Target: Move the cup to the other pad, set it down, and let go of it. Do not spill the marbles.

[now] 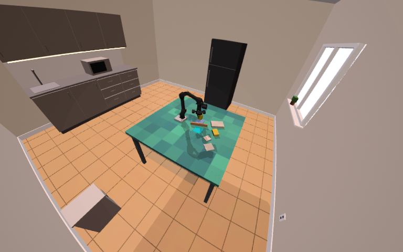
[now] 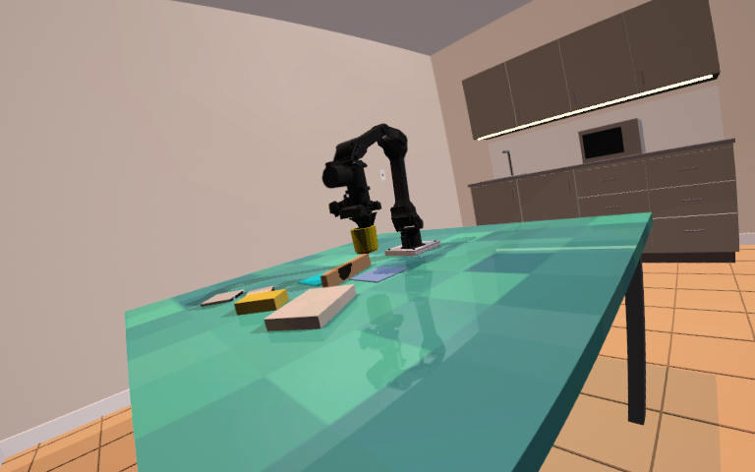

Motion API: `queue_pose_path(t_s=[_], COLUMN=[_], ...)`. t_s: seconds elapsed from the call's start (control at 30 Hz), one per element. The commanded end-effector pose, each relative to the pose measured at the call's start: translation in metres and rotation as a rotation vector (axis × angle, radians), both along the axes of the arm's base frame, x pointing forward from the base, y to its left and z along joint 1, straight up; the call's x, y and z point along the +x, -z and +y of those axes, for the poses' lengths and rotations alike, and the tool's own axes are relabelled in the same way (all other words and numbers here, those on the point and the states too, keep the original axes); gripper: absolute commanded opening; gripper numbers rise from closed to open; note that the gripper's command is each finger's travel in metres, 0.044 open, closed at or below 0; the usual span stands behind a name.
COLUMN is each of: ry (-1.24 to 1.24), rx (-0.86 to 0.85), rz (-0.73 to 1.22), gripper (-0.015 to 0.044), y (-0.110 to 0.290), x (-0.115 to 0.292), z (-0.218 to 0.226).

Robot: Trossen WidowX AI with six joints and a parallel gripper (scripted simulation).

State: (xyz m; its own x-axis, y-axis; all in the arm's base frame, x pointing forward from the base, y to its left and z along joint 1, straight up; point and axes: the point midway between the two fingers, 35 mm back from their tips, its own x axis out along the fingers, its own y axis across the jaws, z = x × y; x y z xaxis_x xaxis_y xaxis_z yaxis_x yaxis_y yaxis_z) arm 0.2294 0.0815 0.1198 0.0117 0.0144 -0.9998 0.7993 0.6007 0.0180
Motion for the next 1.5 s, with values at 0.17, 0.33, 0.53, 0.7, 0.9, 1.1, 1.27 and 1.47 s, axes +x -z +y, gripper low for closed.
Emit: queue_pose_path(t_s=[0.17, 0.33, 0.53, 0.7, 0.9, 1.1, 1.27, 1.47], ry=[-0.002, -0.002, -0.002, -0.001, -0.001, -0.001, -0.001, -0.001], rx=[-0.003, -0.003, -0.004, -0.005, -0.006, -0.007, -0.008, -0.009], rz=[-0.005, -0.005, -0.006, -0.006, -0.007, -0.007, -0.008, -0.008], gripper=[0.0, 0.0, 0.0, 0.0, 0.0, 0.0, 0.0, 0.0], y=[-0.001, -0.001, -0.001, -0.001, -0.001, -0.001, -0.002, -0.002], x=[0.008, 0.013, 0.018, 0.022, 0.027, 0.033, 0.037, 0.044], z=[-0.014, -0.022, -0.032, -0.04, -0.051, -0.062, -0.071, -0.082])
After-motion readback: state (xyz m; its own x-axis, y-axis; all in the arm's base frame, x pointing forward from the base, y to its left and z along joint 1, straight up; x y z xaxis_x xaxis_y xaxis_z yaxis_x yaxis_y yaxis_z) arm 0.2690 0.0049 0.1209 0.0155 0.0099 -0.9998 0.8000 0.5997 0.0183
